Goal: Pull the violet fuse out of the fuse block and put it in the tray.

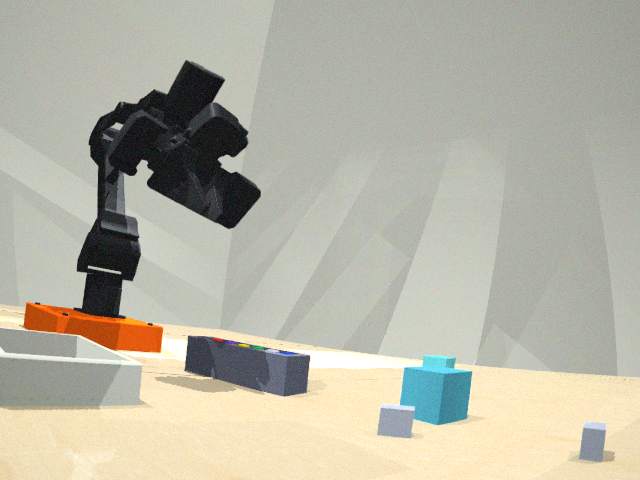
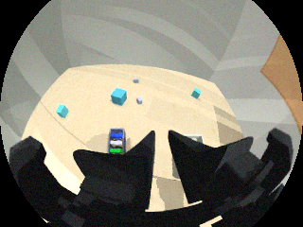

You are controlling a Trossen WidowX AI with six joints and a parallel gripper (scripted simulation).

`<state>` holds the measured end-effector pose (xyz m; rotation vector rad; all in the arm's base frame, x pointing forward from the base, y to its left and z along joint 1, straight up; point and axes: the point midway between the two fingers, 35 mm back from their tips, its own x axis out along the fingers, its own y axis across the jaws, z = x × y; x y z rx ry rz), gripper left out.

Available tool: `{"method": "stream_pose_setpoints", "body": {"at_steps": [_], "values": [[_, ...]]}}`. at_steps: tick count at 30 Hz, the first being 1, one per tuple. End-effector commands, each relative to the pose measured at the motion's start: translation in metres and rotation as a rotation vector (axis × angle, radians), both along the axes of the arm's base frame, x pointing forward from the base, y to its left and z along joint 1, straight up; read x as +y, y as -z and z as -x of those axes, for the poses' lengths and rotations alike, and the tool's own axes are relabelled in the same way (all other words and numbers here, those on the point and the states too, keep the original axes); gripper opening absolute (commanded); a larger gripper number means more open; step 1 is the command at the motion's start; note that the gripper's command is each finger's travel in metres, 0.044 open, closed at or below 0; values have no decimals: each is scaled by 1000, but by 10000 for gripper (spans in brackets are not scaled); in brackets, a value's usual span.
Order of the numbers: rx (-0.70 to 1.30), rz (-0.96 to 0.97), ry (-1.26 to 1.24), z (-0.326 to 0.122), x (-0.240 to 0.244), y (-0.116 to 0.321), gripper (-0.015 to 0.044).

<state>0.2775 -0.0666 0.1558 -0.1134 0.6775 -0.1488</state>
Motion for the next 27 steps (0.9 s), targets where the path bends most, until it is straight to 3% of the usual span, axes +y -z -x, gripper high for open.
{"method": "stream_pose_setpoints", "body": {"at_steps": [1, 20, 27], "values": [[318, -593, 529, -6, 38, 43, 74], [525, -854, 1378, 4, 75, 76, 74], [522, -859, 1419, 4, 72, 77, 74]]}}
